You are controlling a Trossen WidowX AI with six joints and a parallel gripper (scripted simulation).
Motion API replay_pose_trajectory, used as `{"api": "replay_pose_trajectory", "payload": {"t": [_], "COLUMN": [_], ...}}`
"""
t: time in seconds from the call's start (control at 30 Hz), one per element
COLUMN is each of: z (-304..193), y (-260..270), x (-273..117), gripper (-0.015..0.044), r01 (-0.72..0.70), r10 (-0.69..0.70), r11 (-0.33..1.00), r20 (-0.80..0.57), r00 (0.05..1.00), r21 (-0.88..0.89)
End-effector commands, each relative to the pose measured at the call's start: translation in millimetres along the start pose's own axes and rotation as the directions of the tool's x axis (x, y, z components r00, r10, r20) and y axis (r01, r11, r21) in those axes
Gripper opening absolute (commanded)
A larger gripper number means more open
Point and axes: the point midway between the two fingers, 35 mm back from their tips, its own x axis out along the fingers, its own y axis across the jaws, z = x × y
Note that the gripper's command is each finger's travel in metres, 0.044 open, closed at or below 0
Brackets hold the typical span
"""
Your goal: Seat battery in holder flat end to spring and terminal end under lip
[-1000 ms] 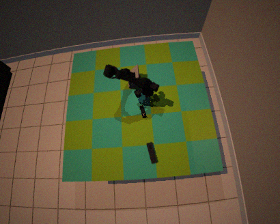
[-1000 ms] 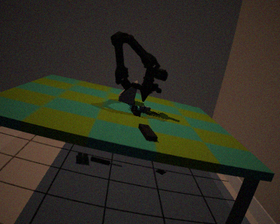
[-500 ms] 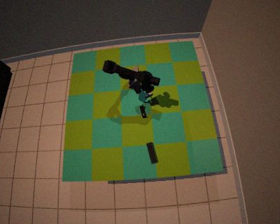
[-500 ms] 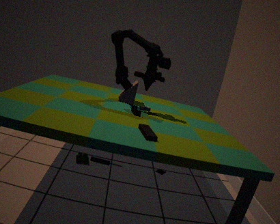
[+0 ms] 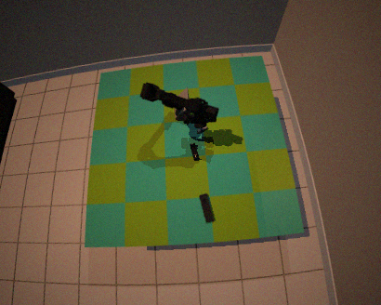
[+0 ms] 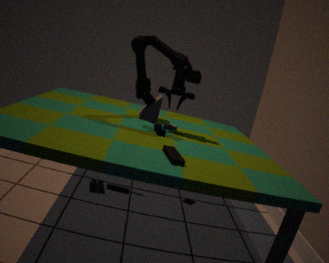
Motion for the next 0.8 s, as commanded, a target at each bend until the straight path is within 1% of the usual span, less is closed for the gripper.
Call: {"api": "replay_pose_trajectory", "payload": {"t": [0.0, 0.07, 0.13, 0.2, 0.23, 0.27, 0.77], "z": [-4, -6, -8, -10, -10, -10, -10], "y": [4, 6, 8, 9, 9, 10, 10], "x": [27, 35, 44, 51, 53, 54, 54], "gripper": [0.0232, 0.0232, 0.0232, 0.0232, 0.0232, 0.0232, 0.0232], "r01": [0.02, 0.019, 0.018, 0.016, 0.015, 0.015, 0.015], "r10": [-0.021, -0.021, -0.021, -0.021, -0.021, -0.021, -0.021], "r11": [0.883, 0.772, 0.632, 0.483, 0.441, 0.427, 0.427], "r20": [-0.004, -0.005, -0.006, -0.007, -0.007, -0.007, -0.007], "r00": [1.0, 1.0, 1.0, 1.0, 1.0, 1.0, 1.0], "r21": [0.47, 0.635, 0.775, 0.875, 0.897, 0.904, 0.904]}}
